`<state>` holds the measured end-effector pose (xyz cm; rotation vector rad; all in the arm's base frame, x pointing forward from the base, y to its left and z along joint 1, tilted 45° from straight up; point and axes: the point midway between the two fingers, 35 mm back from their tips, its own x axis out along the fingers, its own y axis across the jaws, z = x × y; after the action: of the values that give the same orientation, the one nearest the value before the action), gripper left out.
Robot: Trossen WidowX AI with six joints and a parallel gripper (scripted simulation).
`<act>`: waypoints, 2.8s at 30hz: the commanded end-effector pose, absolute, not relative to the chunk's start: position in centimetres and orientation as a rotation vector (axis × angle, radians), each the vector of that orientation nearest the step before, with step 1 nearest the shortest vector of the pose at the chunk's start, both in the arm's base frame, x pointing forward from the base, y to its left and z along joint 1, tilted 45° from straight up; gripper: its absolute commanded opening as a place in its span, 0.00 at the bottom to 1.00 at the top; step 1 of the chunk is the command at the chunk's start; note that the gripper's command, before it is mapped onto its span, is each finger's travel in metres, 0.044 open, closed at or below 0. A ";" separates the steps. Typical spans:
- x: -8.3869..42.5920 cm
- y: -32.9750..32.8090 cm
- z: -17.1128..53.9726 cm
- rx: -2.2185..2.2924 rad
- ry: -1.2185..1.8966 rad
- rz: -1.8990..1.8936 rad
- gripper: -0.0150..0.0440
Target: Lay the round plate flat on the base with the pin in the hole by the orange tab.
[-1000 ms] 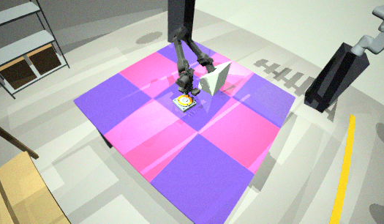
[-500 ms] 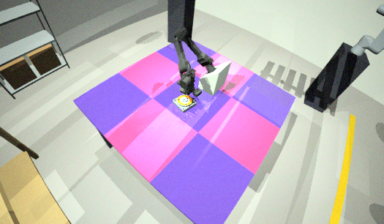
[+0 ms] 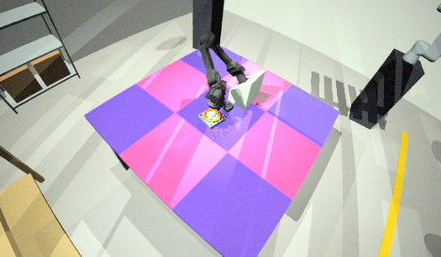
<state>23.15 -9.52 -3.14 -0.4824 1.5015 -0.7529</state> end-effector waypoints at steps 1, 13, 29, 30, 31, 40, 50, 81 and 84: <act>23.4 -9.1 -3.6 -0.473 1.501 -0.750 0.25; 24.2 -8.2 -4.5 -0.472 1.500 -0.750 0.25; 25.7 -7.1 -5.4 -0.471 1.499 -0.749 0.25; 25.8 -7.1 -5.4 -0.471 1.499 -0.749 0.25; 25.9 -7.0 -5.4 -0.471 1.499 -0.749 0.25; 26.9 -6.6 -5.6 -0.471 1.499 -0.749 0.25; 27.8 -6.6 -5.7 -0.470 1.498 -0.749 0.25; 28.6 -4.2 -3.5 -0.479 1.503 -0.744 0.25; 28.6 -4.2 -3.5 -0.479 1.503 -0.744 0.25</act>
<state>28.62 -4.21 -3.42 -0.4734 1.5000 -0.7477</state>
